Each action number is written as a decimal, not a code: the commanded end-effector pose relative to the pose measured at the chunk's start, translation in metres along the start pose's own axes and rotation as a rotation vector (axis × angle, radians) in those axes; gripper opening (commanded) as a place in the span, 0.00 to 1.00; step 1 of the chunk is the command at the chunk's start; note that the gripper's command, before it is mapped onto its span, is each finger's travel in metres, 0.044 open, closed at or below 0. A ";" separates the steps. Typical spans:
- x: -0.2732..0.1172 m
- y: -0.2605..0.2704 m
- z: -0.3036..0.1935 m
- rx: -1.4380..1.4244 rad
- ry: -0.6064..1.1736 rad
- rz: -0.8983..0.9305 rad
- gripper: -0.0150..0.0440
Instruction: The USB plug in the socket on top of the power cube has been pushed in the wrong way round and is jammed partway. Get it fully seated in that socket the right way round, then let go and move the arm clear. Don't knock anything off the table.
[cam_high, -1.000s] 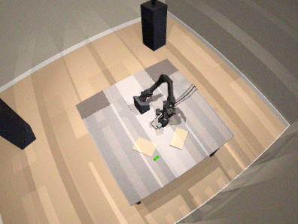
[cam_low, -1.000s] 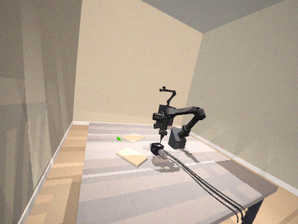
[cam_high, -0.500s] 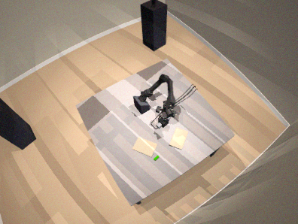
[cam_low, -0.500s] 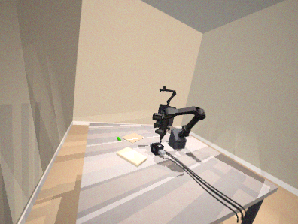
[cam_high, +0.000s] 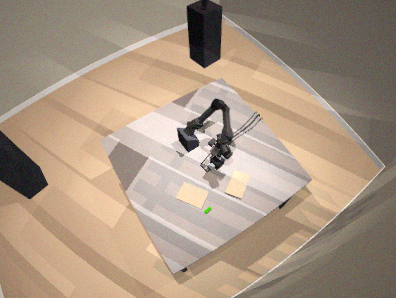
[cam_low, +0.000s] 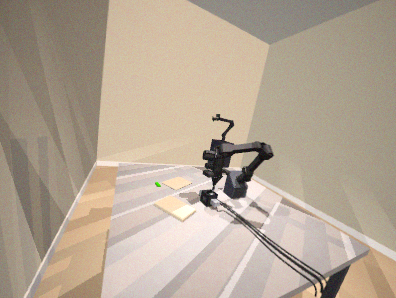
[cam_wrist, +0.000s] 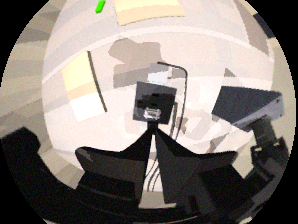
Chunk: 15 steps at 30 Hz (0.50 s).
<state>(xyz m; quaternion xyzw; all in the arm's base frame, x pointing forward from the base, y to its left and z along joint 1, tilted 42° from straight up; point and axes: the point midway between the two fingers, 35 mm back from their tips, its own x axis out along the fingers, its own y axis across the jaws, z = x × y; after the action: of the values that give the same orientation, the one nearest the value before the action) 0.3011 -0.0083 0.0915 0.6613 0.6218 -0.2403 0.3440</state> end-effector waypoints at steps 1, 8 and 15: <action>0.000 0.000 0.000 0.092 -0.001 0.001 0.25; 0.000 0.000 0.000 0.157 -0.001 0.001 0.25; 0.000 0.000 0.000 0.157 -0.001 0.001 0.25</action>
<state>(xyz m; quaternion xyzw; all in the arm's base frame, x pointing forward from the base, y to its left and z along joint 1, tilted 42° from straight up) 0.3014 -0.0083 0.0915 0.6859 0.6013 -0.2867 0.2928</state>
